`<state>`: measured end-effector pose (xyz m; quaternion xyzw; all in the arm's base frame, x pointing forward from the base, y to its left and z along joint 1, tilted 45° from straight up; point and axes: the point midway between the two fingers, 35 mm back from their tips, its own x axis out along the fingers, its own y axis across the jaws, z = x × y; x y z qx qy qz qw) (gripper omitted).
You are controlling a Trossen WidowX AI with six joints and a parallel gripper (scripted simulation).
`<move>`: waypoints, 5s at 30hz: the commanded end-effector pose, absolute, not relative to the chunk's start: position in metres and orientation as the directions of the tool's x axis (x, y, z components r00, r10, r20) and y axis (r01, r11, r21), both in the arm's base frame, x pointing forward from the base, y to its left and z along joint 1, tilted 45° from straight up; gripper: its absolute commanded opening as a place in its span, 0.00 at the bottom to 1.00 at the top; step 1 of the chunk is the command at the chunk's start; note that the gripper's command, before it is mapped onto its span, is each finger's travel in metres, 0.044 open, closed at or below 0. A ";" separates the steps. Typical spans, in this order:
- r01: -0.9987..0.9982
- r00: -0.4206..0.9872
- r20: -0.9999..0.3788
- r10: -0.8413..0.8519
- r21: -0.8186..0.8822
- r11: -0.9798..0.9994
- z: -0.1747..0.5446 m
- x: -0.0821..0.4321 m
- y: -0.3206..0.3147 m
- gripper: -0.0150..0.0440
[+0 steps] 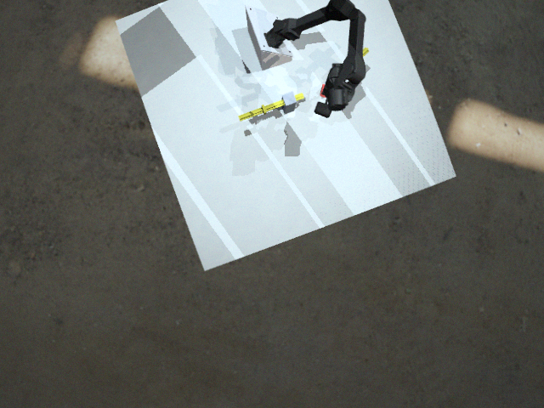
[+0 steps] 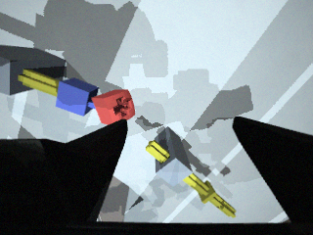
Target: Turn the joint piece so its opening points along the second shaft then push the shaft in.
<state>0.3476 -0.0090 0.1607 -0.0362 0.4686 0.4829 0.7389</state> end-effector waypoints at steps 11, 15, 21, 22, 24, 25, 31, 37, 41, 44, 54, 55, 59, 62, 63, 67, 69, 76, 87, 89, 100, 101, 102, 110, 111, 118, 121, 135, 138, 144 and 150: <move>-0.965 0.120 -0.744 0.658 0.069 0.254 0.158 0.346 -0.005 1.00; -0.986 0.128 -0.747 0.652 -0.026 0.164 0.157 0.346 -0.004 1.00; -0.986 0.141 -0.752 0.644 -0.165 0.023 0.156 0.346 -0.003 1.00; -0.982 0.143 -0.753 0.643 -0.187 -0.001 0.156 0.346 -0.003 1.00; -0.972 0.147 -0.754 0.640 -0.231 -0.049 0.156 0.346 -0.002 1.00; -0.965 0.149 -0.755 0.638 -0.253 -0.074 0.156 0.345 -0.002 1.00; -0.902 0.162 -0.759 0.630 -0.373 -0.218 0.155 0.345 -0.001 1.00; -0.805 0.175 -0.763 0.622 -0.475 -0.356 0.154 0.345 0.000 1.00; -0.723 0.184 -0.765 0.617 -0.531 -0.443 0.154 0.345 0.001 1.00; -0.653 0.190 -0.767 0.613 -0.565 -0.504 0.154 0.345 0.002 1.00; -0.538 0.200 -0.769 0.607 -0.604 -0.588 0.153 0.344 0.003 1.00; -0.538 0.200 -0.769 0.607 -0.604 -0.588 0.153 0.344 0.003 1.00; -0.538 0.201 -0.769 0.607 -0.604 -0.588 0.148 0.346 0.008 1.00; -0.538 0.201 -0.770 0.606 -0.604 -0.588 0.138 0.347 0.017 1.00; -0.538 0.202 -0.770 0.605 -0.604 -0.588 0.135 0.348 0.020 1.00; -0.538 0.203 -0.770 0.605 -0.604 -0.588 0.122 0.349 0.033 1.00; -0.538 0.204 -0.769 0.605 -0.605 -0.587 0.115 0.349 0.040 1.00; -0.538 0.206 -0.767 0.607 -0.608 -0.585 0.098 0.348 0.058 1.00; -0.538 0.205 -0.767 0.608 -0.607 -0.585 0.110 0.324 0.071 1.00; -0.538 0.205 -0.767 0.608 -0.607 -0.585 0.113 0.318 0.074 1.00; -0.539 0.204 -0.766 0.609 -0.607 -0.584 0.122 0.290 0.085 1.00; -0.539 0.204 -0.766 0.609 -0.607 -0.584 0.122 0.290 0.085 1.00; -0.539 0.204 -0.766 0.609 -0.607 -0.584 0.122 0.290 0.086 1.00; -0.539 0.204 -0.767 0.609 -0.607 -0.584 0.113 0.292 0.093 1.00; -0.539 0.204 -0.767 0.609 -0.607 -0.584 0.112 0.293 0.094 1.00; -0.539 0.205 -0.766 0.609 -0.608 -0.583 0.104 0.294 0.101 1.00; -0.539 0.205 -0.766 0.609 -0.608 -0.583 0.101 0.295 0.104 1.00; -0.539 0.205 -0.766 0.610 -0.608 -0.583 0.100 0.295 0.105 0.56; -0.539 0.205 -0.766 0.610 -0.608 -0.583 0.100 0.295 0.105 0.56; -0.539 0.205 -0.766 0.610 -0.608 -0.583 0.100 0.295 0.105 0.56; -0.539 0.205 -0.766 0.610 -0.608 -0.583 0.100 0.295 0.105 0.56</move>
